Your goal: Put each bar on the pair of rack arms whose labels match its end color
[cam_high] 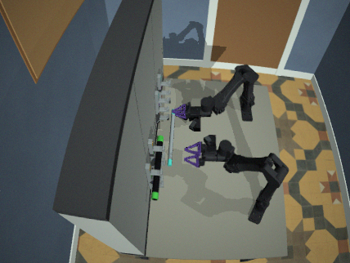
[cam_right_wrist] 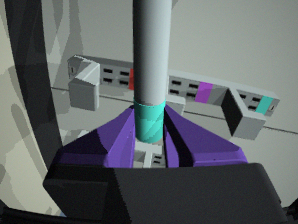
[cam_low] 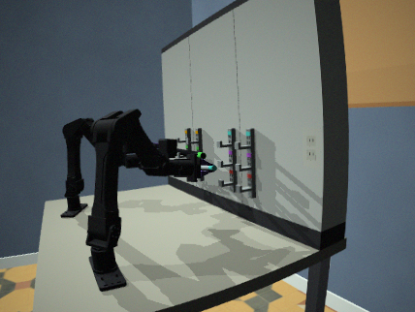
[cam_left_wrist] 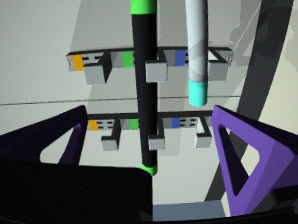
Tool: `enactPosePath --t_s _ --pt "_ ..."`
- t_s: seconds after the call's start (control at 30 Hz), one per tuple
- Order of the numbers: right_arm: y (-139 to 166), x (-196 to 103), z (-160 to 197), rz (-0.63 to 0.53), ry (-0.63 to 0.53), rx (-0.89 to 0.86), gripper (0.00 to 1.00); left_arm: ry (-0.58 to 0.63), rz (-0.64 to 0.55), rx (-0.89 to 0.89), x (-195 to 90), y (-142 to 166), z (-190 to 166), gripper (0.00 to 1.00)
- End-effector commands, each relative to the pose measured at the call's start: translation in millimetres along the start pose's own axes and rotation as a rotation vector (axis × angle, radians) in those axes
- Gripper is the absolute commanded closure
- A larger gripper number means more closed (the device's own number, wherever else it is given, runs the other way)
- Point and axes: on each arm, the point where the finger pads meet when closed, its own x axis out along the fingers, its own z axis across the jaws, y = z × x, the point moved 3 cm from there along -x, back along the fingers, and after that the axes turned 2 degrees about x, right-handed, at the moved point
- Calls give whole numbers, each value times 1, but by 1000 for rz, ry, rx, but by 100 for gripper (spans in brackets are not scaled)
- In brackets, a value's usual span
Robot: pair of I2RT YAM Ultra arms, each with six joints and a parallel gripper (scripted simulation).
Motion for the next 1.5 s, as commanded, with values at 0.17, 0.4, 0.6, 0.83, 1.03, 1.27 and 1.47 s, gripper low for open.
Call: enactPosePath --t_s 0.17,0.4,0.6,0.83,1.03,1.27,1.47 --pt "6 0 -43 6 127 134 100 -19 3 -25 -2 13 7 0" --pt "7 0 -44 6 127 134 100 -19 3 -25 0 20 6 0" --pt "7 -1 -45 6 127 134 100 -19 3 -25 2 25 6 0" --pt "7 -1 -45 6 127 134 100 -19 3 -25 3 30 6 0" --pt "7 -1 -46 6 127 134 100 -19 3 -25 5 36 5 0" --pt "7 -1 -47 6 127 134 100 -19 3 -25 6 41 5 0" --pt "7 -1 -48 6 127 134 100 -19 3 -25 8 46 5 0"
